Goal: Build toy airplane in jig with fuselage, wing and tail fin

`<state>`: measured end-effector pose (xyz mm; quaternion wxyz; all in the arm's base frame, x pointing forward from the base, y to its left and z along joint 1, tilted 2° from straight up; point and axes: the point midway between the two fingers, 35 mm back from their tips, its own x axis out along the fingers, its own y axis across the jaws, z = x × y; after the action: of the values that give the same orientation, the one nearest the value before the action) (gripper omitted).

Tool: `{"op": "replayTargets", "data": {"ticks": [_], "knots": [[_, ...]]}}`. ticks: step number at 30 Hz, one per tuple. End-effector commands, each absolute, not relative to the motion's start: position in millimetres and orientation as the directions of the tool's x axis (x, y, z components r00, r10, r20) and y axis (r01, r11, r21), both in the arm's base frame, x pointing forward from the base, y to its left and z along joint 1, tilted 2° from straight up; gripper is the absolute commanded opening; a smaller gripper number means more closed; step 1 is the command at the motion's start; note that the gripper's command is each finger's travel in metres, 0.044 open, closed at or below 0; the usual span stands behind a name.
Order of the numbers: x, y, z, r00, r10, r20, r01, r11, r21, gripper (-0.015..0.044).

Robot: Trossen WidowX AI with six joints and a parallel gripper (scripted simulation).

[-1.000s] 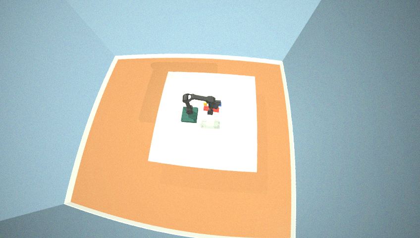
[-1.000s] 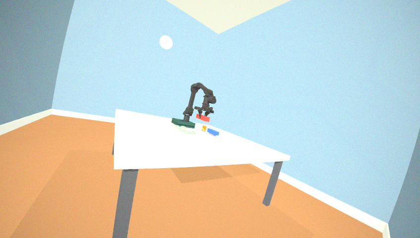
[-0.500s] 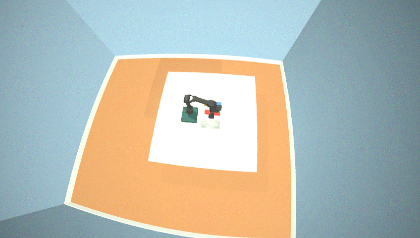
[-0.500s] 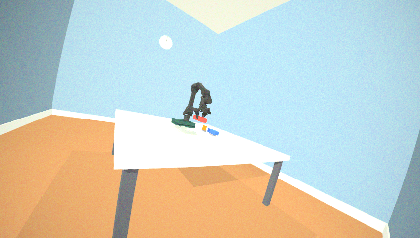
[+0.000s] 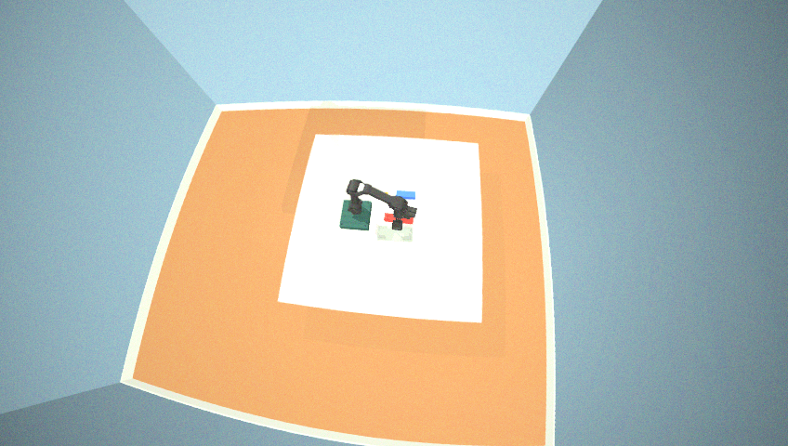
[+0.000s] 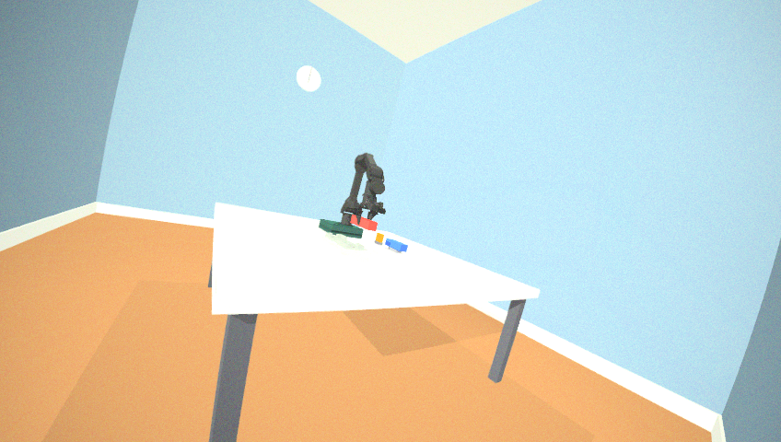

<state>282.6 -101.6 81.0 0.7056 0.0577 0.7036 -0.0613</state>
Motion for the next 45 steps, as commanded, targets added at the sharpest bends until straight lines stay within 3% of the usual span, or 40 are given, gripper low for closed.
{"op": "replayTargets", "data": {"ticks": [1, 25, 33, 45], "knots": [[281, -116, 76, 0.003, -0.013, -1.000, 0.158, 0.987, -0.013, 0.0000], [262, -182, 50, -0.001, -0.020, -1.000, 0.125, 0.992, -0.020, 0.0000], [262, -182, 50, -0.001, -0.020, -1.000, 0.125, 0.992, -0.020, 0.0196], [262, -182, 50, -0.001, -0.020, -1.000, 0.125, 0.992, -0.020, 0.0196]]}}
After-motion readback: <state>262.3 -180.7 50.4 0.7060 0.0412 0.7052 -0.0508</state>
